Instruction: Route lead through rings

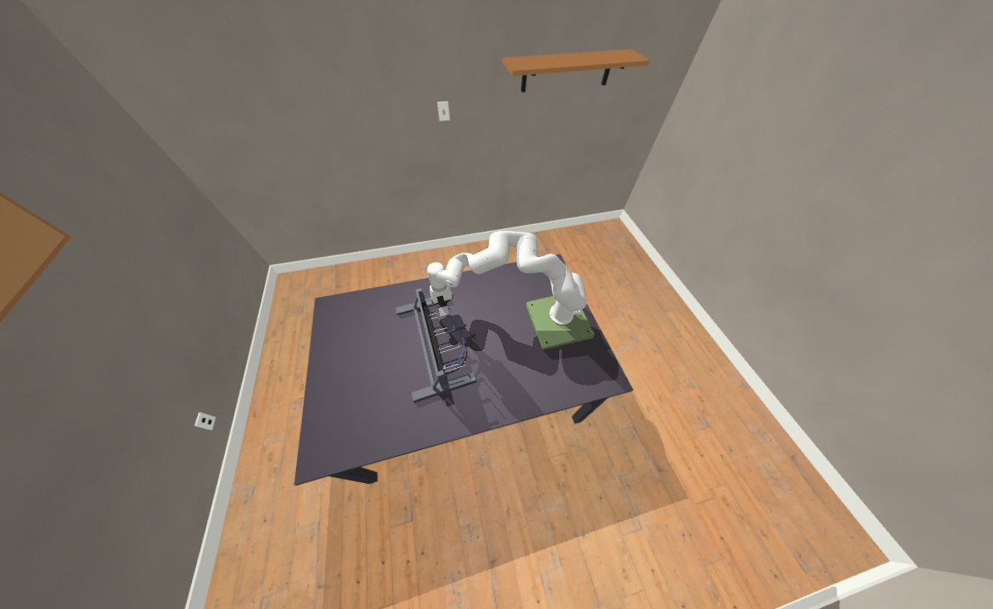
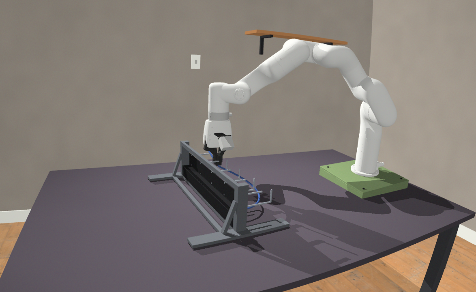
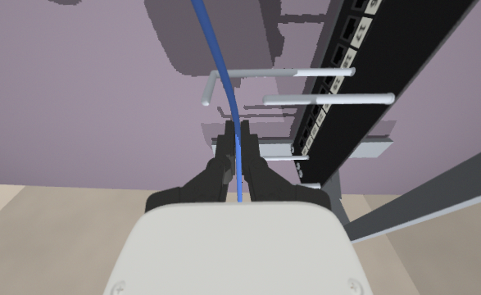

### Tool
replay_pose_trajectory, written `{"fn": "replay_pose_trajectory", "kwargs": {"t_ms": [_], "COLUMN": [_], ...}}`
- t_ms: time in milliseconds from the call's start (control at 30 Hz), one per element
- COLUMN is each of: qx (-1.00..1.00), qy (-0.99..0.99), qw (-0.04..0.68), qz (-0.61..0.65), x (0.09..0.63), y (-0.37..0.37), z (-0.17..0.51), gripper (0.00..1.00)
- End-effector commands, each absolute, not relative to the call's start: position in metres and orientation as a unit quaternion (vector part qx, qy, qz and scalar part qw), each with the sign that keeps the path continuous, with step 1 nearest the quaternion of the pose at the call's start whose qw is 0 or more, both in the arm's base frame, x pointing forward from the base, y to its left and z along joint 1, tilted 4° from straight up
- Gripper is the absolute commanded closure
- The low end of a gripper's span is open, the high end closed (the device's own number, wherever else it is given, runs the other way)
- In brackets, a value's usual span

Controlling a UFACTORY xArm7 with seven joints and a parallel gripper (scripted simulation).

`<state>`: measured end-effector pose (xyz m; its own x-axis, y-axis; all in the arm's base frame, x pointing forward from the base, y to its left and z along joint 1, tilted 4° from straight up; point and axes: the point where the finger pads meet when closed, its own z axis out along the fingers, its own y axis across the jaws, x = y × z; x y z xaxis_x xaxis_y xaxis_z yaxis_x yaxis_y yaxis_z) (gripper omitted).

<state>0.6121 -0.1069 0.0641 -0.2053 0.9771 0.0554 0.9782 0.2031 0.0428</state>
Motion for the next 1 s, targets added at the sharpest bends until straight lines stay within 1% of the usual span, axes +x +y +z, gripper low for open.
{"fn": "replay_pose_trajectory", "kwargs": {"t_ms": [0, 400, 967], "qx": [-0.63, -0.63, -0.63], "qy": [-0.775, -0.775, -0.775], "qw": [0.006, 0.006, 0.006], "qz": [-0.035, -0.035, -0.035], "x": [0.614, 0.617, 0.638], "y": [-0.107, -0.107, -0.102], "z": [0.066, 0.067, 0.068], "gripper": [1.0, 1.0, 1.0]}}
